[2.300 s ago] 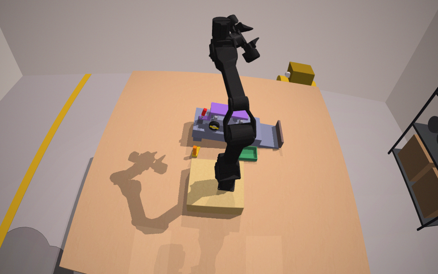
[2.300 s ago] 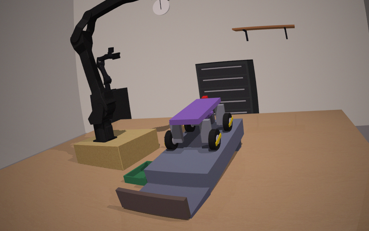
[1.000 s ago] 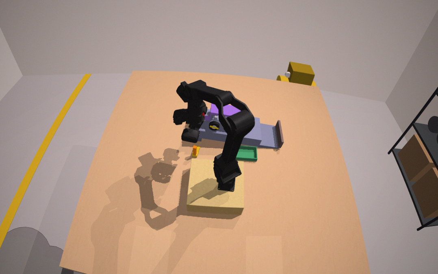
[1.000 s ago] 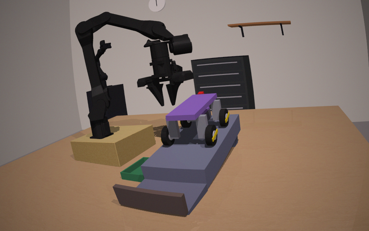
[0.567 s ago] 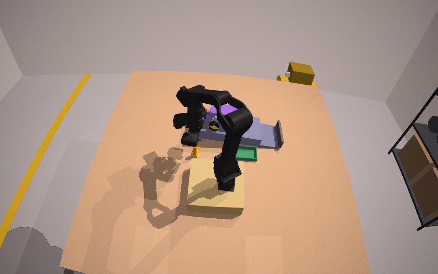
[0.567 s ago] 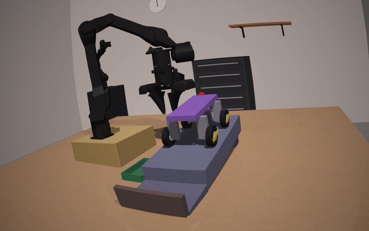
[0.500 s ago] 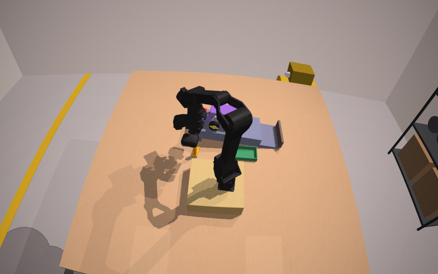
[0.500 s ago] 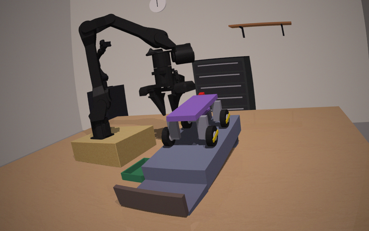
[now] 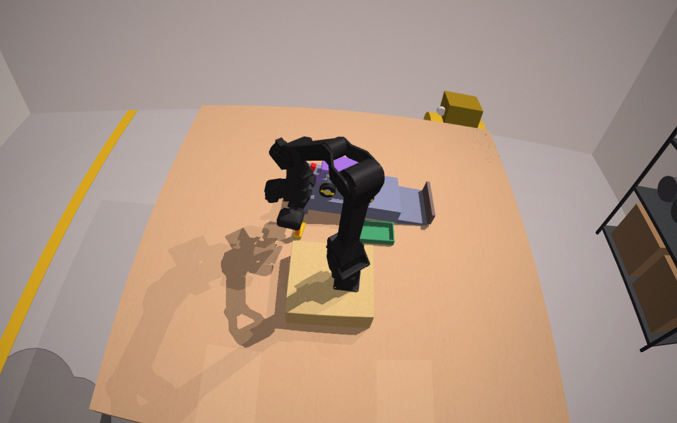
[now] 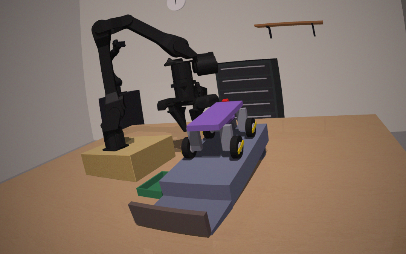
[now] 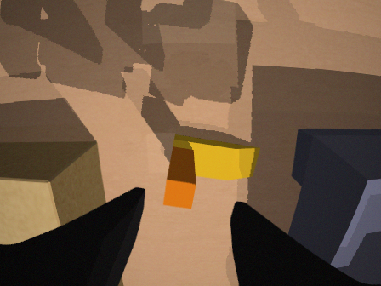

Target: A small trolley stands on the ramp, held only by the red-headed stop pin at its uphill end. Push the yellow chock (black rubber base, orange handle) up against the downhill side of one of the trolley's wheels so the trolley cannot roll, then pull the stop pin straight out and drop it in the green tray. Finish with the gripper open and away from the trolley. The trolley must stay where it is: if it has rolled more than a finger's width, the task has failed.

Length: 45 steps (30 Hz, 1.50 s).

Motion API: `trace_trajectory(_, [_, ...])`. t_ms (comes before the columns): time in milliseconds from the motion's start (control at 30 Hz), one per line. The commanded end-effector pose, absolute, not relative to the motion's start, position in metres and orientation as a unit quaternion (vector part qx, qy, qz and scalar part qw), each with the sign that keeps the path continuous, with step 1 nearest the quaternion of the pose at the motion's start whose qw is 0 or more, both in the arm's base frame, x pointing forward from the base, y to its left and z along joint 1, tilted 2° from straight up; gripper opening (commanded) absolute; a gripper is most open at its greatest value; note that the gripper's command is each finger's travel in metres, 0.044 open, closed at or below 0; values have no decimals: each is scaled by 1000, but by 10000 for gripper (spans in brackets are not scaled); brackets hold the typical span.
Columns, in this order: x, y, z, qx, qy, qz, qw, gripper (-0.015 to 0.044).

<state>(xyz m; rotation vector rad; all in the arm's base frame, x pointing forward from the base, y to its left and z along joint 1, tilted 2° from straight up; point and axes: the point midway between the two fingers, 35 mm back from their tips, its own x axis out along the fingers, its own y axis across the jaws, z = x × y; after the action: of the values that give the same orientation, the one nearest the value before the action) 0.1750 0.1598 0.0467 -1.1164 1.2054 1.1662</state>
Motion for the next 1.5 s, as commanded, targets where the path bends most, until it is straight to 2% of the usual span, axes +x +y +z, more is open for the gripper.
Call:
trace_trajectory(0, [172, 158, 37, -465, 513, 490, 530, 190])
trace_trajectory(1467, [170, 159, -5, -465, 513, 490, 530, 190])
